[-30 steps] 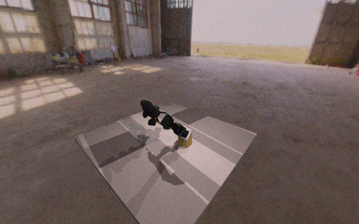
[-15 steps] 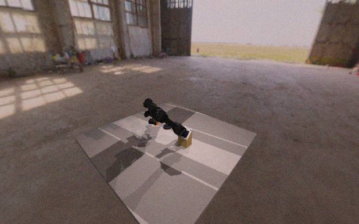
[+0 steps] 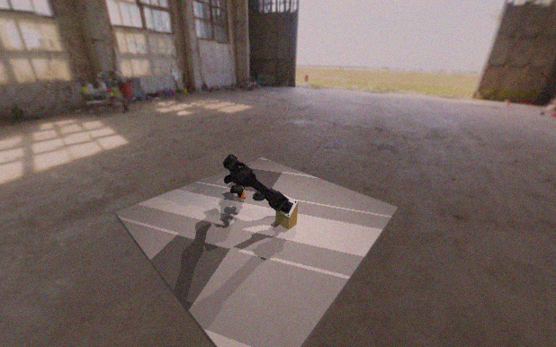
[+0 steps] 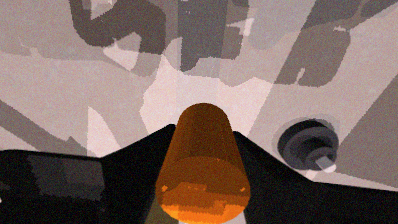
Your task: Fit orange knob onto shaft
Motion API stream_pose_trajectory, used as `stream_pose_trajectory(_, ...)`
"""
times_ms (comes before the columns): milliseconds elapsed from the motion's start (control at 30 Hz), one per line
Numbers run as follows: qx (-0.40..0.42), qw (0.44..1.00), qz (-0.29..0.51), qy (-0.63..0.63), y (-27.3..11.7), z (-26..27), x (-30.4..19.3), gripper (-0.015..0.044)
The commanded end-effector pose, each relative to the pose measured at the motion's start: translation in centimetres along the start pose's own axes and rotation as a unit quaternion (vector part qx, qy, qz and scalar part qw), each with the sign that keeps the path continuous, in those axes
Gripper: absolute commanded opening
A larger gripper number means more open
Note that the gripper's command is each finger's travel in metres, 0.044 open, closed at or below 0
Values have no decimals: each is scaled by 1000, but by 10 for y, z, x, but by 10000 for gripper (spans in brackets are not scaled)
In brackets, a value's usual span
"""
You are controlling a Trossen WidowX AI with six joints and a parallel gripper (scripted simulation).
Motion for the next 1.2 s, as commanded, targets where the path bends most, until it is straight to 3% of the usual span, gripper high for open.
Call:
stream_pose_trajectory(0, 5, 1000, -1, 4, 18, -3, 1, 0)
stream_pose_trajectory(667, 23, 1000, -9, 2, 111, -9, 4, 0)
stream_pose_trajectory(933, 26, 1000, -10, 1, 117, -8, 3, 0)
stream_pose_trajectory(1167, 25, 1000, -6, -1, 116, -8, 3, 184)
Point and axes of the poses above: the point midway between the two fingers, 35 mm back from their tips, its own y axis out along the fingers, its own z axis across the jaws, x = y × z, the point moved 5 cm from there along -y, back along the fingers, and after that the axes turned 11 degrees about -y, right-handed, at the moved point
